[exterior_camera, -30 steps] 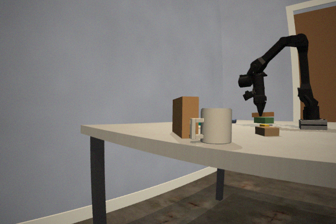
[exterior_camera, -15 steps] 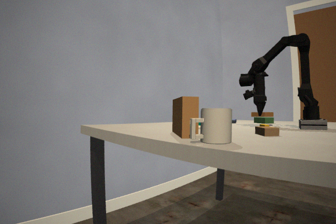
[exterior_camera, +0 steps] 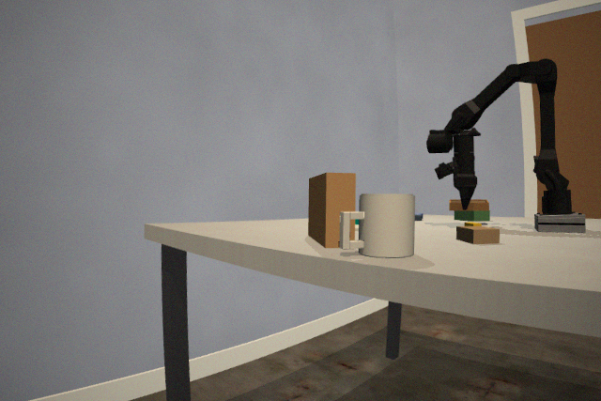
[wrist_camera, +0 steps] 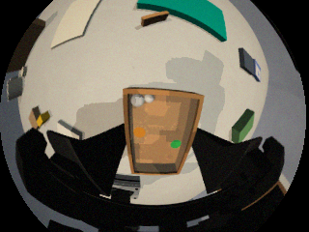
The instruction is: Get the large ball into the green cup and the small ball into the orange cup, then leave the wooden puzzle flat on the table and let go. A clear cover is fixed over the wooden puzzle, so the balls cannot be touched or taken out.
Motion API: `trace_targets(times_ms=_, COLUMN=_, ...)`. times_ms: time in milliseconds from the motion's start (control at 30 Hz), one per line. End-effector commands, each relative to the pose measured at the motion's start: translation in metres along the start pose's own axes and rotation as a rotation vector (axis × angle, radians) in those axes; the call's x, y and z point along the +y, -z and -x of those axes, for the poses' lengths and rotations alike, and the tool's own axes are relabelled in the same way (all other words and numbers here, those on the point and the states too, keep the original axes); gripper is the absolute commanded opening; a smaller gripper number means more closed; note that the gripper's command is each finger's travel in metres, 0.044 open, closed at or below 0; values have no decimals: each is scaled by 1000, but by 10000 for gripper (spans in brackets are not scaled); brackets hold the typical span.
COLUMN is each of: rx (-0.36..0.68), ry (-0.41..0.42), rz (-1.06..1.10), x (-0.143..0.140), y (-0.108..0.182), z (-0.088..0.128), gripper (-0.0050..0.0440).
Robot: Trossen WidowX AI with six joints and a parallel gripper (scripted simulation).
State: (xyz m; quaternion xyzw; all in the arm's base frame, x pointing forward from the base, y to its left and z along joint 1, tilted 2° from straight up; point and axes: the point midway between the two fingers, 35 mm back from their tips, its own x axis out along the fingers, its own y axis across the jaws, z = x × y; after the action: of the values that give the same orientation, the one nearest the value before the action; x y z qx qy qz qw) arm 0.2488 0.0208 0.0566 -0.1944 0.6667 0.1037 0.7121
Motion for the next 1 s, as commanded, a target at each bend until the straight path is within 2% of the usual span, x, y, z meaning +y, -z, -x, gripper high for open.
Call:
trace_targets(times_ms=0, rx=-3, ry=55, rz=-1, x=2, y=1, z=0, gripper=0)
trace_targets(times_ms=233, rx=-7, ry=121, rz=-1, x=4, y=1, z=1, gripper=0)
trace_targets(times_ms=967, rx=-4, ry=116, rz=-1, x=3, y=1, z=1, gripper=0)
